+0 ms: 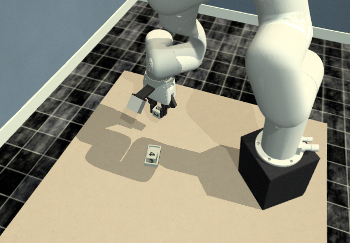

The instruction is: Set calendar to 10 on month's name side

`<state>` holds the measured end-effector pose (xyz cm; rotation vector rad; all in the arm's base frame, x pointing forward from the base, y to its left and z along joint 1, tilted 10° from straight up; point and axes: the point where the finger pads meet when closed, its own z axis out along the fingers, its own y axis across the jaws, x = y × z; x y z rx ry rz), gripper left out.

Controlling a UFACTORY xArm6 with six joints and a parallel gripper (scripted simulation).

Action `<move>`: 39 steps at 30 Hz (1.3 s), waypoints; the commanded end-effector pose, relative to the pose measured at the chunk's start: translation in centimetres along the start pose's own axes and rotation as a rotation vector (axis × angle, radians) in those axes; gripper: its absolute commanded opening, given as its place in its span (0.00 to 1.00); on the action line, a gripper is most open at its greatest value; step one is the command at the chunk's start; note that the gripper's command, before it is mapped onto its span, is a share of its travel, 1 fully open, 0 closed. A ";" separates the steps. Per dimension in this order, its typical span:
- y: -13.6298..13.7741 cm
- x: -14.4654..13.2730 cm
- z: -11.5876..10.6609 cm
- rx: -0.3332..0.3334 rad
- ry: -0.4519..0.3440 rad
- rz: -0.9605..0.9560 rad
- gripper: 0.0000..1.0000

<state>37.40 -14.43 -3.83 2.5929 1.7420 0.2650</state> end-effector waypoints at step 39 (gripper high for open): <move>0.2 0.0 8.9 -0.003 0.001 0.000 0.29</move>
